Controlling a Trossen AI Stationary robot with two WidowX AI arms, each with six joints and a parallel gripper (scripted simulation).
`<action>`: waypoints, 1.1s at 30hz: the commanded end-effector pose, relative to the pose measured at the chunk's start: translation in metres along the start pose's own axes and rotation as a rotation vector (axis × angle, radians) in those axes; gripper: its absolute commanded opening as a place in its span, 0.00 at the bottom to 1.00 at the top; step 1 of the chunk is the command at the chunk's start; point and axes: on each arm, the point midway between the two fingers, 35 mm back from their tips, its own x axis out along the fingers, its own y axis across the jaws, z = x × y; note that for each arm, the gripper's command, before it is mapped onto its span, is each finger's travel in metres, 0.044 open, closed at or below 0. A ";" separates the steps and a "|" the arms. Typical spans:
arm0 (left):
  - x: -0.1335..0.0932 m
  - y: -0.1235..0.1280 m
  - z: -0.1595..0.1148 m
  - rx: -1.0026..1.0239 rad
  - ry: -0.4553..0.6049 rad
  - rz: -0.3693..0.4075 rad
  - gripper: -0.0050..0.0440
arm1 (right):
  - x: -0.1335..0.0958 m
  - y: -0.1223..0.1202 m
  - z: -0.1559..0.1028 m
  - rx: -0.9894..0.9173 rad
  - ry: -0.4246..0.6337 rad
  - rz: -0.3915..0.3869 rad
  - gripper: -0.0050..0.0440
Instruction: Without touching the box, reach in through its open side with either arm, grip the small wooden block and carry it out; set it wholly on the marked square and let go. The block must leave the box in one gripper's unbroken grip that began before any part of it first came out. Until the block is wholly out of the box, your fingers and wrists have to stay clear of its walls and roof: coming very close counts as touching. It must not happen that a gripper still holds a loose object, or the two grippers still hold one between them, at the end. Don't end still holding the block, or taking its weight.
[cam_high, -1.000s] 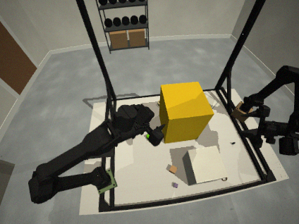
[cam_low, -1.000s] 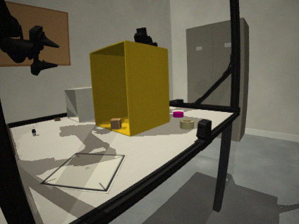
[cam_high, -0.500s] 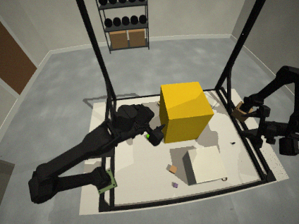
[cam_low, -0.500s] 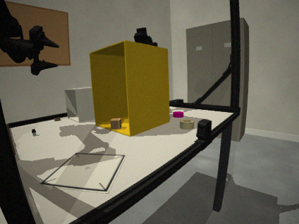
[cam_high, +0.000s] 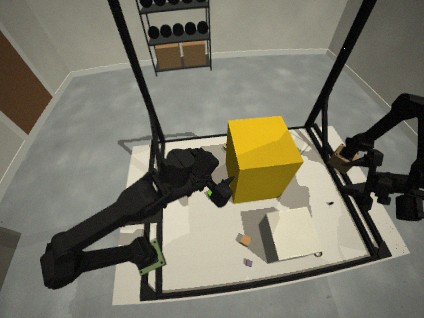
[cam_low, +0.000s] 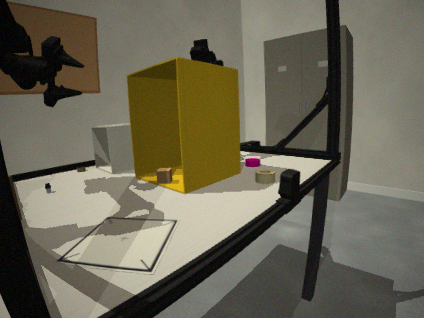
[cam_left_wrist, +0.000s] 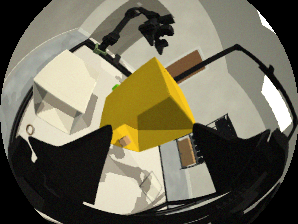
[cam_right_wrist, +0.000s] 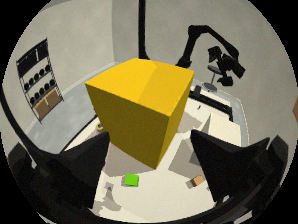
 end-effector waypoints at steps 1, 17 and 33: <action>0.000 0.000 0.001 0.001 -0.002 -0.003 0.92 | -0.001 -0.001 0.001 0.003 -0.003 -0.004 0.92; 0.080 -0.004 -0.067 0.219 0.369 0.180 0.92 | -0.008 -0.029 -0.019 0.023 -0.073 0.071 0.92; 0.145 -0.017 -0.102 0.551 0.388 0.444 0.92 | -0.026 -0.055 -0.045 0.008 -0.179 0.145 0.92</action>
